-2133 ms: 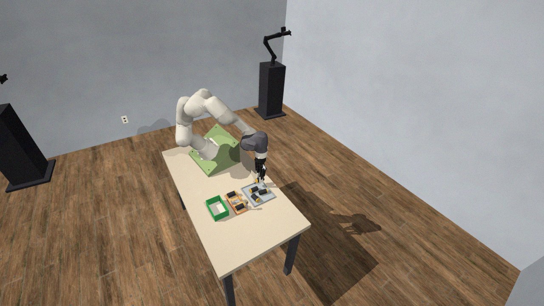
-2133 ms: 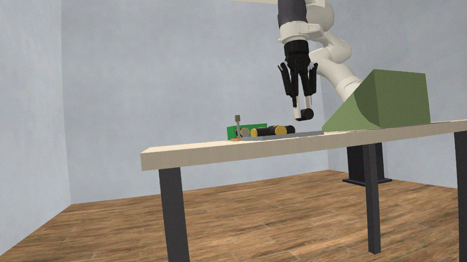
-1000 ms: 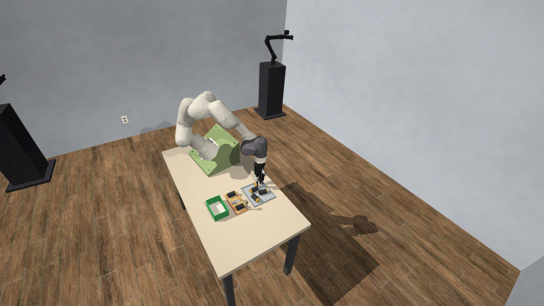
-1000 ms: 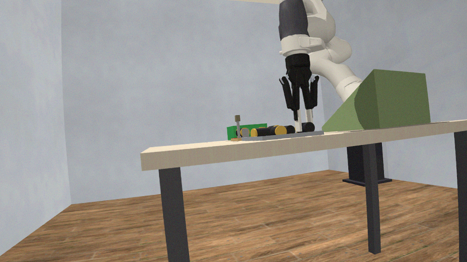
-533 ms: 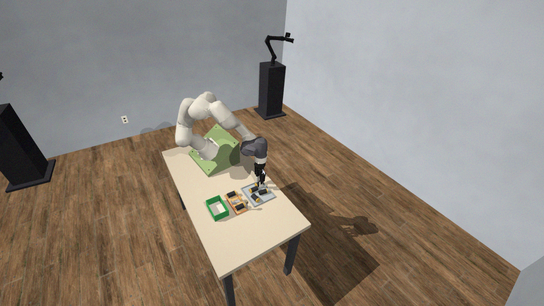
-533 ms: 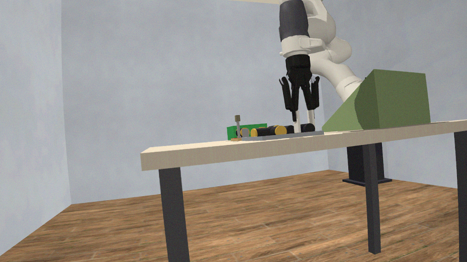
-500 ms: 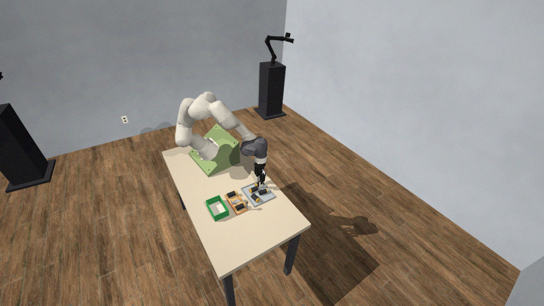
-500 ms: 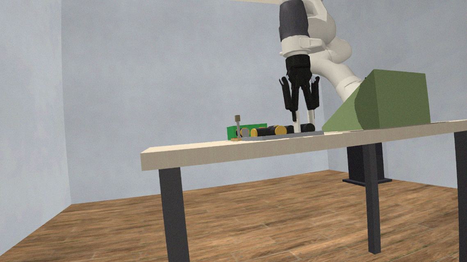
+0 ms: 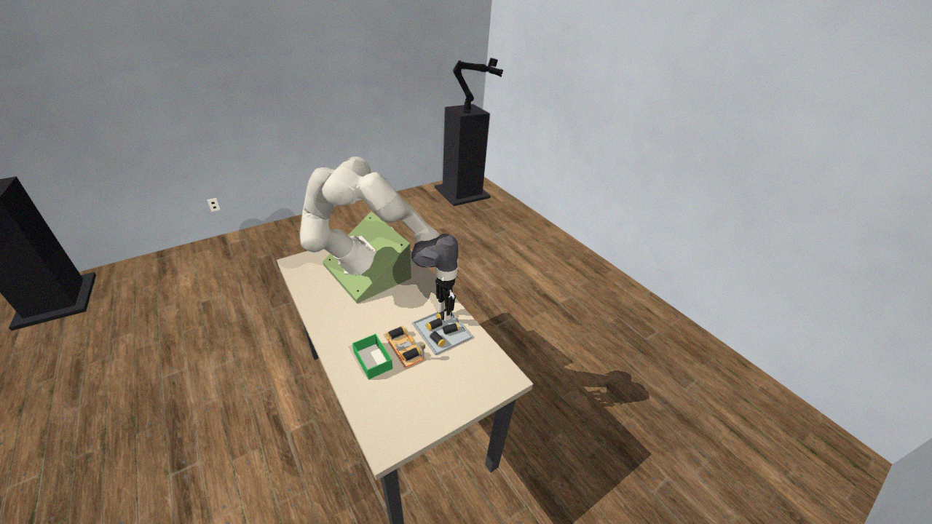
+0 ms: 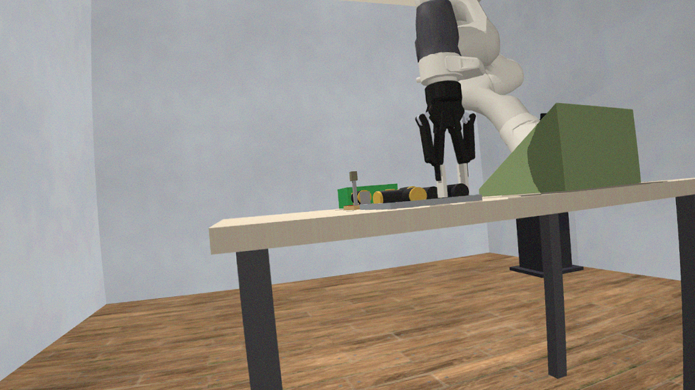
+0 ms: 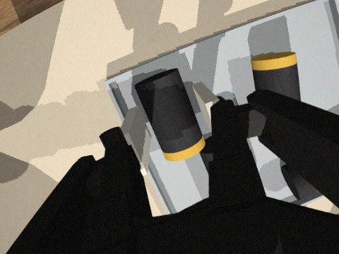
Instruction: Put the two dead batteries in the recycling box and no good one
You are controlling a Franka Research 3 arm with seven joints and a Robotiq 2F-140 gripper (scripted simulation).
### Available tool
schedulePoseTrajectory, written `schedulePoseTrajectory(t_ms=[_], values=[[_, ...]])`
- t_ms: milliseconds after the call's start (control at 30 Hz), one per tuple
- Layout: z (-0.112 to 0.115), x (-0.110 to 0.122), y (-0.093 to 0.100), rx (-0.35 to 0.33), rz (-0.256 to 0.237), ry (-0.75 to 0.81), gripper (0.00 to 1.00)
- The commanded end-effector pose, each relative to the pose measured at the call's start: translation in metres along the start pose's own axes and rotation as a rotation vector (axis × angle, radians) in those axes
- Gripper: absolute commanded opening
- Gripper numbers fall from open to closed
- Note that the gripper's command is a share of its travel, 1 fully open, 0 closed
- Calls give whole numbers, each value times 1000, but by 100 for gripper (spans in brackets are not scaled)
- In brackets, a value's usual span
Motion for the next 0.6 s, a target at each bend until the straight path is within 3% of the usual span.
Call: schedulePoseTrajectory(t_ms=[0,267,567], values=[[-2,0,0,4,3,7,29],[-2,0,4,4,3,7,29],[-2,0,34,4,3,7,29]])
Point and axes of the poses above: the point where the finger pads meet when closed, its own y axis back along the fingers, its own x axis across the jaws, z = x × y, the point moved 3 cm from there along y, back along the fingers, and after that the axes turned 10 degrees about -y, right-handed, at the moved point
